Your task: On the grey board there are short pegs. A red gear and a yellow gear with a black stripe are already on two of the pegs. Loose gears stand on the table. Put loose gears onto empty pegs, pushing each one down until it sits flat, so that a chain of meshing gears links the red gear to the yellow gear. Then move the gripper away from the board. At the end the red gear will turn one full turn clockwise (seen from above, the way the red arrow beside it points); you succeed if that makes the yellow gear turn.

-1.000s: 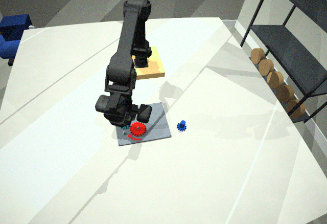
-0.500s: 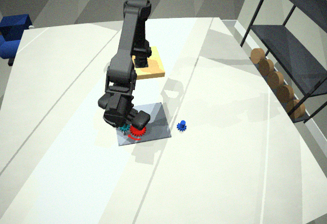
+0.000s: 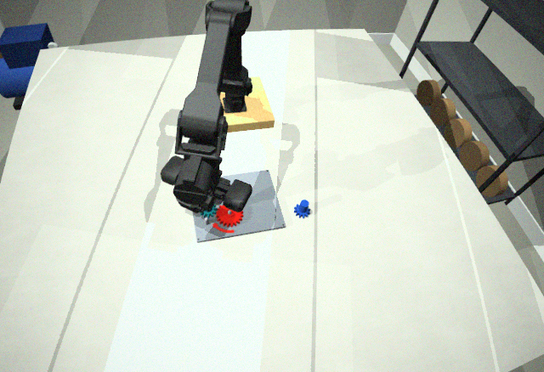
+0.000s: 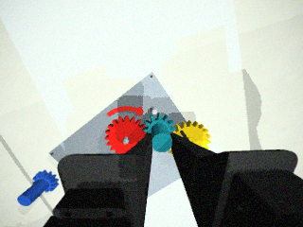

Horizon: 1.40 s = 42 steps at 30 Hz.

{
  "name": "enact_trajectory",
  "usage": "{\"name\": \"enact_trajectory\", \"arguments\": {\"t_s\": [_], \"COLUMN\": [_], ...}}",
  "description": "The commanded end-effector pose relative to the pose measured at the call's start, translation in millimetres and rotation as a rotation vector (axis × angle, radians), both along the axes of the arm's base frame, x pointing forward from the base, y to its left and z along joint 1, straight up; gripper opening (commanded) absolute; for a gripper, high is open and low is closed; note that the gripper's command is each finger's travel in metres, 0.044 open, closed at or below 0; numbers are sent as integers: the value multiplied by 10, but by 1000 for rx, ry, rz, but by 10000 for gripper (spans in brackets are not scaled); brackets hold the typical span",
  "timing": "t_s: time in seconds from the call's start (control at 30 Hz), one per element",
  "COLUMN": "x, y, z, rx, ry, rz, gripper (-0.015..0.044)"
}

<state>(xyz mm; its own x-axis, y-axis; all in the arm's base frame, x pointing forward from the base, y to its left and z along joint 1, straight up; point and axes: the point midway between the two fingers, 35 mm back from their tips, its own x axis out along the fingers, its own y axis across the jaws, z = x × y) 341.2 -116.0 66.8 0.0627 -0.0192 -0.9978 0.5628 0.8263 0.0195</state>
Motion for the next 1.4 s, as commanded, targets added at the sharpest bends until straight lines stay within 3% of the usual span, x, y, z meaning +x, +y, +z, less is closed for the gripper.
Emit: {"name": "enact_trajectory", "arguments": {"t_s": [0.0, 0.2, 0.37, 1.03, 1.37], "x": [-46, -39, -31, -33, -39], "y": [15, 2, 6, 3, 23], "z": [-21, 0, -31, 6, -51], "rx": [3, -6, -4, 19, 10], "ry": [26, 28, 27, 21, 23], "rz": [123, 281, 259, -201, -28], "gripper": [0, 0, 0, 0, 0]}}
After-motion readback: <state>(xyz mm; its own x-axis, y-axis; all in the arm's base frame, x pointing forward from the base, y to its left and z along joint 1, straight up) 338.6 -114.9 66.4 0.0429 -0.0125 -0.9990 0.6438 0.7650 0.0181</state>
